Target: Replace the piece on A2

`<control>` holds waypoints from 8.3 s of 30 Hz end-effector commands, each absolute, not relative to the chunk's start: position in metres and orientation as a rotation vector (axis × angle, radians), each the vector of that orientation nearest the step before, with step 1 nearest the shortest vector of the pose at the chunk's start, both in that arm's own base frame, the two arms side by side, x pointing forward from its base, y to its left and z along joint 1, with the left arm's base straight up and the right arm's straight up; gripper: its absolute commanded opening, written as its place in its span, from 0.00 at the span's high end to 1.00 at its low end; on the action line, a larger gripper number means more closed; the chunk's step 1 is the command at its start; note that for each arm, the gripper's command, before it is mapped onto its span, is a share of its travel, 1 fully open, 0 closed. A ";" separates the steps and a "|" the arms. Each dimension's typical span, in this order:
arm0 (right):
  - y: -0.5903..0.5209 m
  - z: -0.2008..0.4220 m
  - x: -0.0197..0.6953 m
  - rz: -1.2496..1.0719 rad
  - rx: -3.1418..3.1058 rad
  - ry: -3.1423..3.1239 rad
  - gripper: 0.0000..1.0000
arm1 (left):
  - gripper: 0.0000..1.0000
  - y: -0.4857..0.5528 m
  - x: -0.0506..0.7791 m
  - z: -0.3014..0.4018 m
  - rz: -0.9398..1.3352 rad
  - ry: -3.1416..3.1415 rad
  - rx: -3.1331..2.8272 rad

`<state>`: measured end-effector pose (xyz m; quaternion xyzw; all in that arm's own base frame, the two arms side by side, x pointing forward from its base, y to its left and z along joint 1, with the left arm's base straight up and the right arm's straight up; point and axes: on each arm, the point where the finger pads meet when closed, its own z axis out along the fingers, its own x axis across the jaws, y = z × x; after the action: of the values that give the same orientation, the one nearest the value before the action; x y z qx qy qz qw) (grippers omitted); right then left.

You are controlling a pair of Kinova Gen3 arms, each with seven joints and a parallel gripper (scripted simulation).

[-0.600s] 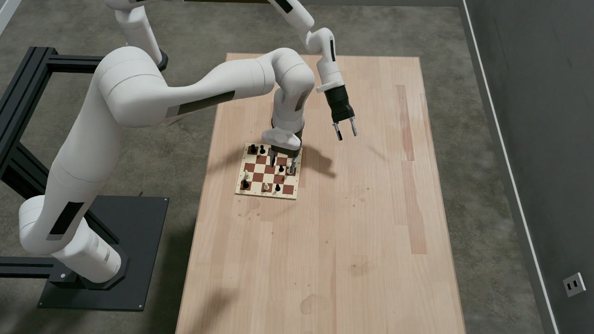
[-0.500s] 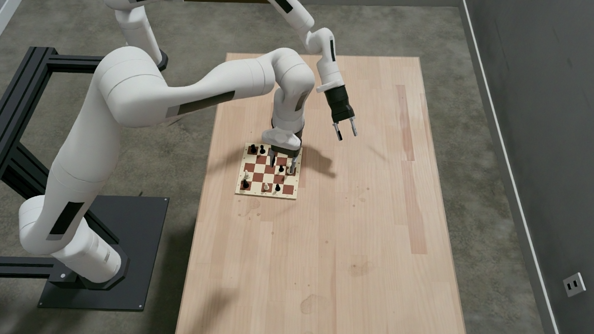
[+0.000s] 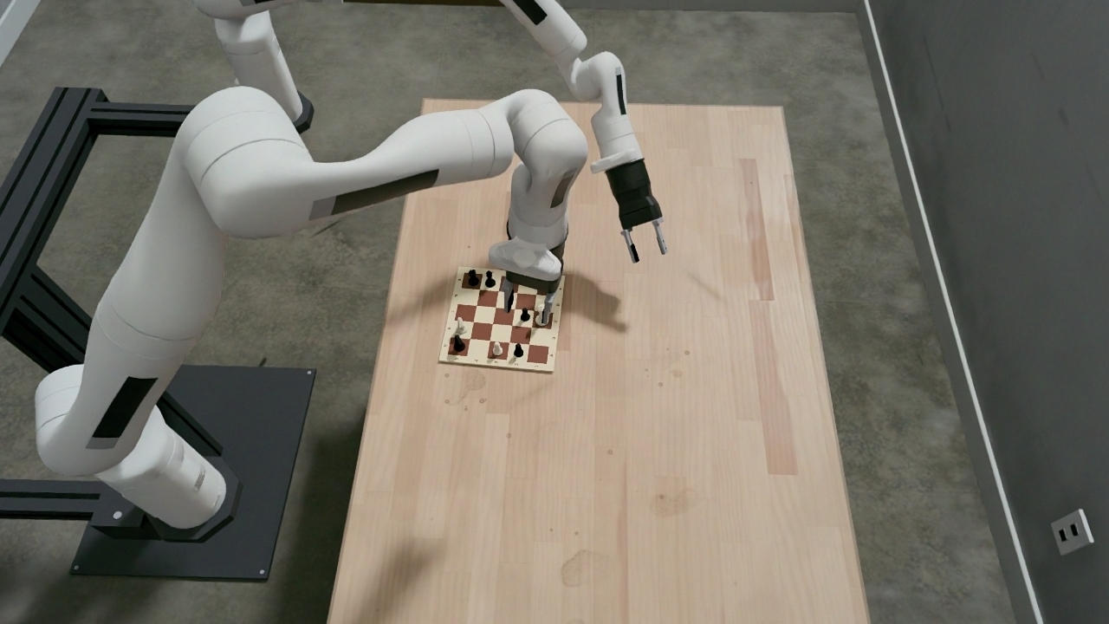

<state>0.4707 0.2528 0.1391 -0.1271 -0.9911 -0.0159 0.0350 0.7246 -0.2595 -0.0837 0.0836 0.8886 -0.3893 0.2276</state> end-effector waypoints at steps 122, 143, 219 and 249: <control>-0.426 0.180 0.006 0.000 -3.141 -0.030 0.00 | 0.00 -0.260 0.726 -0.082 -1.072 2.445 0.231; -0.425 0.180 0.001 0.000 -3.142 -0.005 0.00 | 0.00 -0.202 0.672 -0.102 -1.104 2.558 0.243; -0.425 0.180 0.001 0.000 -3.142 -0.005 0.00 | 0.00 -0.052 0.475 -0.107 -1.315 2.891 0.096; -0.425 0.180 0.001 0.000 -3.142 -0.005 0.00 | 0.00 -0.057 0.477 -0.023 -1.297 2.904 0.145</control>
<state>0.0013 -0.4246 0.1797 -1.0000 -0.0015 0.0002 0.0009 0.4760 -0.0541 -0.0229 0.0373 0.9108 -0.4108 -0.0201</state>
